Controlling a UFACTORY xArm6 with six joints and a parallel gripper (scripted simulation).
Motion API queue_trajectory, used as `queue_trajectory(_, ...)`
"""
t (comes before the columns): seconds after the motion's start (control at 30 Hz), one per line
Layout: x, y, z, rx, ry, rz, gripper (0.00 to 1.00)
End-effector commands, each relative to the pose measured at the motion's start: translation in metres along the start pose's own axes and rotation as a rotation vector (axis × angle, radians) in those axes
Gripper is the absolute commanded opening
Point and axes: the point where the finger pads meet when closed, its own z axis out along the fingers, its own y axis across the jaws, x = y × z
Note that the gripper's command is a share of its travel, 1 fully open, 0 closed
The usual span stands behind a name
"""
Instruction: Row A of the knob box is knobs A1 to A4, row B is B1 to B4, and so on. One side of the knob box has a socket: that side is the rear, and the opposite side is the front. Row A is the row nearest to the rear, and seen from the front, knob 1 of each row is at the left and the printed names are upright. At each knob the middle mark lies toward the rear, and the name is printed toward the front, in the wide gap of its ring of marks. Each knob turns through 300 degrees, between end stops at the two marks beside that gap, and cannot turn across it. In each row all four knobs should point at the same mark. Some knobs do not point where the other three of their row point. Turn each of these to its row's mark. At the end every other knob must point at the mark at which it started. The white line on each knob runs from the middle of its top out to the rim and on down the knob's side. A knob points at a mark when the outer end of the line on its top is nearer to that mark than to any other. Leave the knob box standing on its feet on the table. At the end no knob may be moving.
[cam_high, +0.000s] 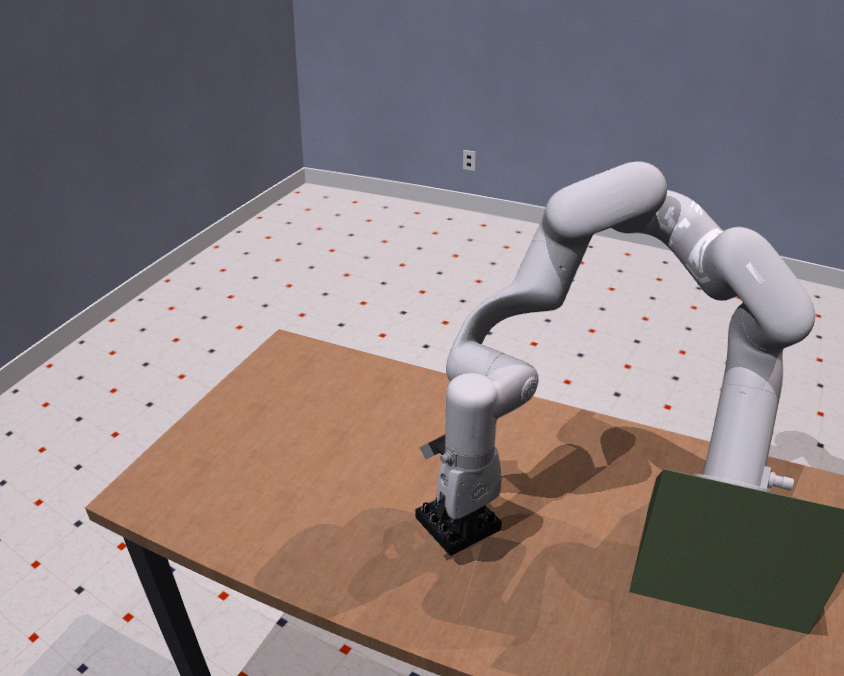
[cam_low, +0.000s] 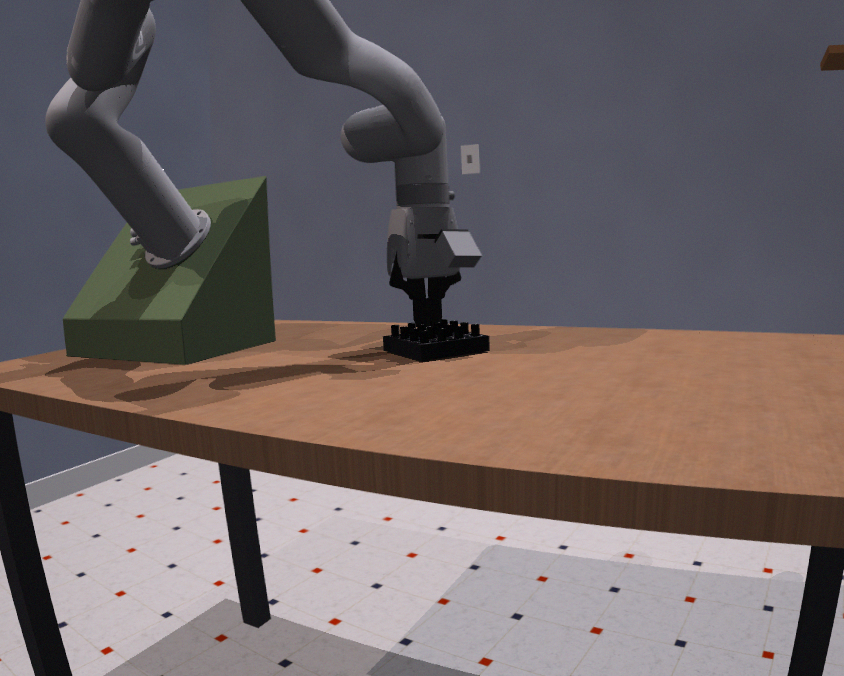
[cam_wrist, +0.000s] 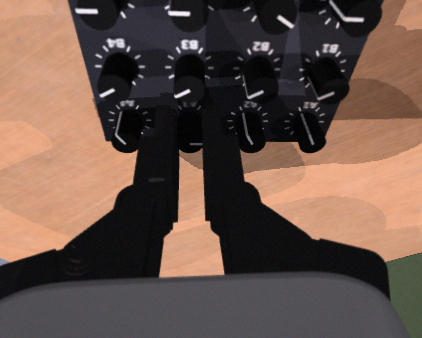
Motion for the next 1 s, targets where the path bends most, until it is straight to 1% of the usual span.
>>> queue_trajectory(0.0,0.0009,-0.0009,-0.0012,0.003,0.002,0.001,0.08)
queue_trajectory(0.53,0.0009,-0.0009,-0.0012,0.003,0.002,0.037,0.08)
queue_trajectory(0.97,0.0009,-0.0009,-0.0012,0.003,0.002,0.176,0.08)
